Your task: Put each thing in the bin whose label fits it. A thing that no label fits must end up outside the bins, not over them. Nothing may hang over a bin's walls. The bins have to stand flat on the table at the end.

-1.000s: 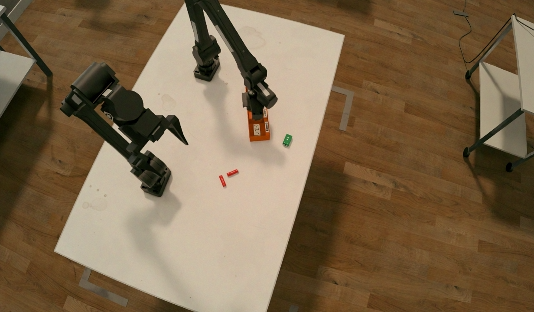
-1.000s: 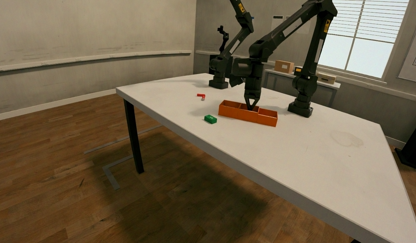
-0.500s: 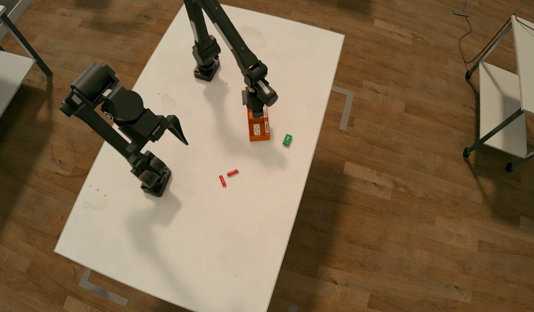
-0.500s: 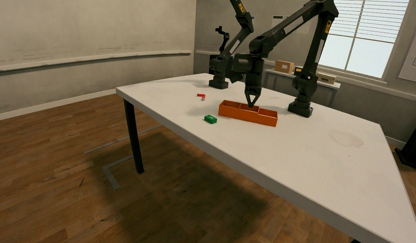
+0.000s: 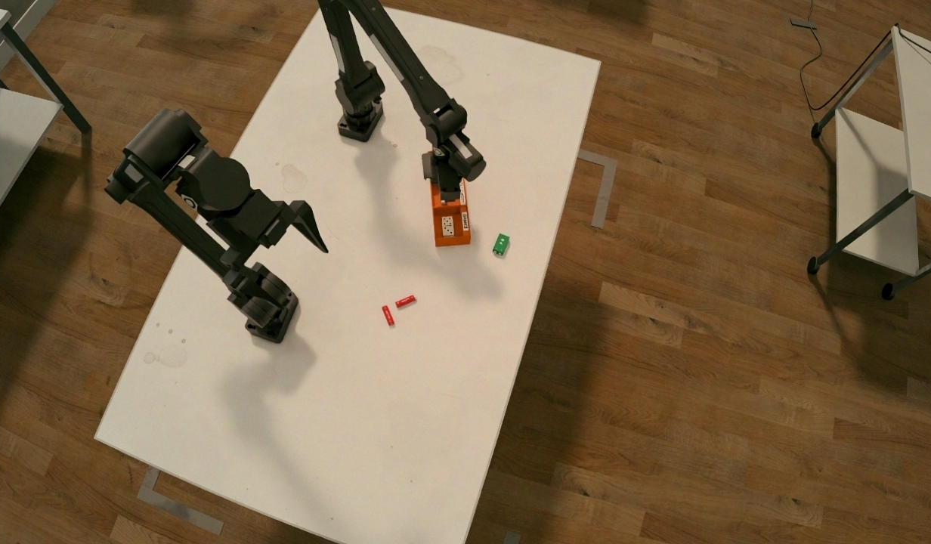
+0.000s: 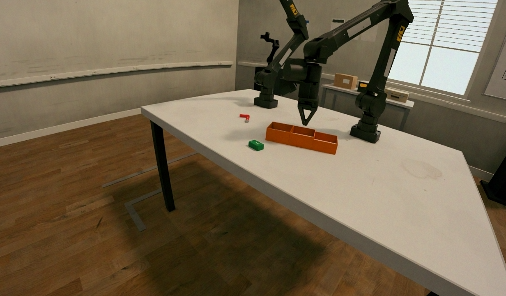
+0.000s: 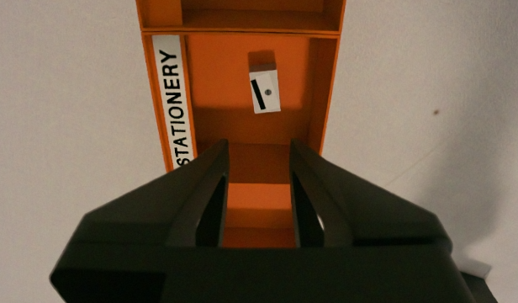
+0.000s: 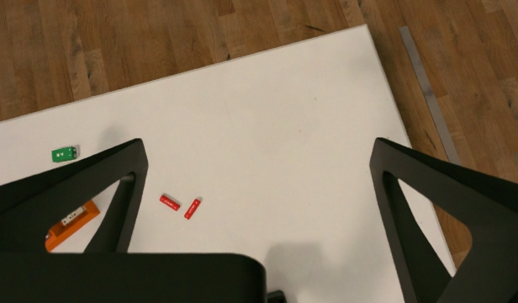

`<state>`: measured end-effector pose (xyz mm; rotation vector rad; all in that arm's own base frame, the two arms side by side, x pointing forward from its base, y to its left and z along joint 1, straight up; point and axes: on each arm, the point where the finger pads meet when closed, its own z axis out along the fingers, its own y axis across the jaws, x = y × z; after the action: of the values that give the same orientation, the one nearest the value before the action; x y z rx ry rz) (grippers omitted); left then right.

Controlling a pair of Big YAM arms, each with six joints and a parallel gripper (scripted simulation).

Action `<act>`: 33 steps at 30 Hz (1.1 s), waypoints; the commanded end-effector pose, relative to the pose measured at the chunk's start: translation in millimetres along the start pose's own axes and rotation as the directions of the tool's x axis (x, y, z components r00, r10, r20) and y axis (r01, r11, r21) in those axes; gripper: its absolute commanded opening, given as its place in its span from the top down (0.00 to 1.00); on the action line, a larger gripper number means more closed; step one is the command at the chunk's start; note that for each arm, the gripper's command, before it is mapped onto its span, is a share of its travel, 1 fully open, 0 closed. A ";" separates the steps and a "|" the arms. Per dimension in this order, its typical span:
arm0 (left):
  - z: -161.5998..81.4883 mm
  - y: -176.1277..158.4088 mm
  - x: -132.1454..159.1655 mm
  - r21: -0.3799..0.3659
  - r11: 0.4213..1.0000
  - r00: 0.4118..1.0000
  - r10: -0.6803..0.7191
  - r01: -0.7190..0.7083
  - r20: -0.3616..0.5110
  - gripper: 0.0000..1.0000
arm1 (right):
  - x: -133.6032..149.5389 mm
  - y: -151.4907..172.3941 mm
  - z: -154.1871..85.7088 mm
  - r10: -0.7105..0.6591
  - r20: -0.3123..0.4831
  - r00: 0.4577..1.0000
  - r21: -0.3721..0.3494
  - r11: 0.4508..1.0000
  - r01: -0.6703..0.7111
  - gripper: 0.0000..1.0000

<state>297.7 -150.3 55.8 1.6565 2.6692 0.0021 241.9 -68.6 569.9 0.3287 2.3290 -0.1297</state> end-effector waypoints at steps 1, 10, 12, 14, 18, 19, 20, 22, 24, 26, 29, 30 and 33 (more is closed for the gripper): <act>-9.1 8.5 -10.8 -0.017 1.000 1.000 0.005 -0.004 0.025 0.71 | -17.9 3.2 -28.9 -0.015 0.094 0.995 -0.007 1.000 0.016 0.00; -8.7 8.6 -11.0 -0.017 1.000 1.000 0.005 -0.004 0.025 0.71 | -17.9 3.2 -28.9 -0.015 0.094 0.995 -0.007 1.000 0.016 0.00; -8.6 8.6 -11.0 -0.017 1.000 1.000 0.005 -0.004 0.025 0.71 | -17.9 3.2 -28.9 -0.015 0.094 0.995 -0.007 1.000 0.016 0.00; -12.0 18.2 -20.8 -0.030 0.999 0.999 0.011 -0.010 0.043 0.71 | -17.9 3.2 -28.9 -0.015 0.094 0.995 -0.007 1.000 0.016 0.00; -12.1 16.5 -22.7 -0.028 1.000 0.999 0.016 -0.015 0.040 0.71 | -17.9 3.2 -28.9 -0.015 0.094 0.995 -0.007 1.000 0.016 0.00; -12.1 16.5 -22.7 -0.028 1.000 0.999 0.016 -0.015 0.040 0.71 | -17.9 3.2 -28.9 -0.015 0.094 0.995 -0.007 1.000 0.016 0.00; -12.1 16.5 -22.7 -0.028 1.000 0.999 0.016 -0.015 0.040 0.71 | -17.9 3.2 -28.9 -0.015 0.094 0.995 -0.007 1.000 0.016 0.00; -31.0 14.8 -20.1 -0.036 0.999 0.999 0.016 -0.014 0.050 0.00 | -17.9 3.2 -28.9 -0.015 0.094 0.995 -0.007 1.000 0.016 0.00; -39.5 14.6 -19.8 -0.036 0.999 0.999 0.016 -0.014 0.051 0.00 | -17.9 3.2 -28.9 -0.015 0.094 0.995 -0.007 1.000 0.016 0.00; -47.9 14.4 -19.5 -0.036 0.999 0.999 0.016 -0.014 0.051 0.00 | -17.9 3.2 -28.9 -0.015 0.094 0.995 -0.007 1.000 0.016 0.00; -60.6 14.1 -19.1 -0.037 0.999 0.999 0.016 -0.014 0.052 0.00 | -17.9 3.2 -28.9 -0.015 0.094 0.995 -0.007 1.000 0.016 0.00; -64.8 14.0 -18.9 -0.037 0.999 0.999 0.016 -0.014 0.052 0.00 | -17.9 3.2 -28.9 -0.015 0.094 0.995 -0.007 1.000 0.016 0.00; -77.4 13.6 -18.4 -0.037 0.999 0.998 0.016 -0.014 0.053 0.00 | -17.9 3.2 -28.9 -0.015 0.094 0.995 -0.007 1.000 0.016 0.00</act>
<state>299.0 -151.0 100.7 1.6532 2.6637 0.0029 241.9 -68.6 569.9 0.3287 2.3290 -0.1297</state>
